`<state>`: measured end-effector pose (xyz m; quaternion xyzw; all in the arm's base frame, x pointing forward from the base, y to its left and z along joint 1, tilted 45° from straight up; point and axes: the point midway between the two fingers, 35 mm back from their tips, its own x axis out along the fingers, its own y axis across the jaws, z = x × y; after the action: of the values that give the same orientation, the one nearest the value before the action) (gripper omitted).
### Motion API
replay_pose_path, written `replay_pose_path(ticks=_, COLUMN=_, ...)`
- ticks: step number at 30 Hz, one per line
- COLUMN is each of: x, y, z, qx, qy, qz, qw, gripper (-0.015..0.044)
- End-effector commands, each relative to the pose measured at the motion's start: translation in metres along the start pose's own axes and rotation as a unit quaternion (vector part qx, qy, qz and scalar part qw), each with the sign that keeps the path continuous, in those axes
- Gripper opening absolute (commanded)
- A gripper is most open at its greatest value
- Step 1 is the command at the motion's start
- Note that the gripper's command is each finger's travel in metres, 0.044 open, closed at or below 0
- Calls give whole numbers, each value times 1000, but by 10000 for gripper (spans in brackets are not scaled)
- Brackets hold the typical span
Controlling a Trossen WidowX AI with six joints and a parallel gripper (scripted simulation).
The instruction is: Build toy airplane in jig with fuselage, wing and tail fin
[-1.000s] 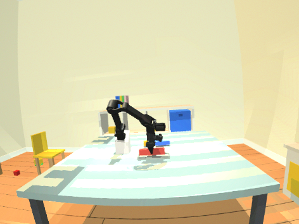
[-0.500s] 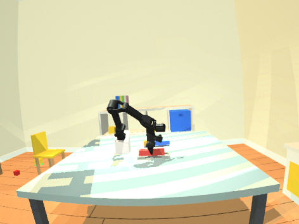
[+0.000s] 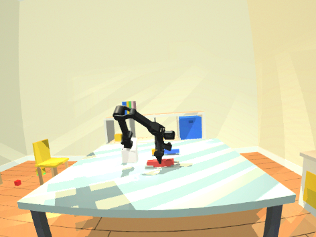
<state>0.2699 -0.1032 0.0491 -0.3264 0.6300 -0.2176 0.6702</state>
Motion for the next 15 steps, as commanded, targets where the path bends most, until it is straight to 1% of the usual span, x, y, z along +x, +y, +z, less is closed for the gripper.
replay_pose_path(ticks=1, x=0, y=-1, z=0, qx=1, qy=0, qz=-1, qw=1000, gripper=400)
replay_pose_path(ticks=2, x=0, y=-1, z=0, qx=1, qy=0, qz=-1, qw=1000, gripper=426)
replay_pose_path(ticks=3, x=0, y=-1, z=0, qx=1, qy=0, qz=-1, qw=1000, gripper=440)
replay_pose_path(ticks=11, x=-2, y=0, z=1, qx=1, qy=0, qz=0, qw=1000, gripper=440)
replay_pose_path(ticks=13, x=-21, y=1, z=4, qx=0, qy=-1, qz=4, qw=1000, gripper=440)
replay_pose_path(ticks=15, x=-52, y=3, z=7, qx=-1, qy=0, qz=7, qw=1000, gripper=440)
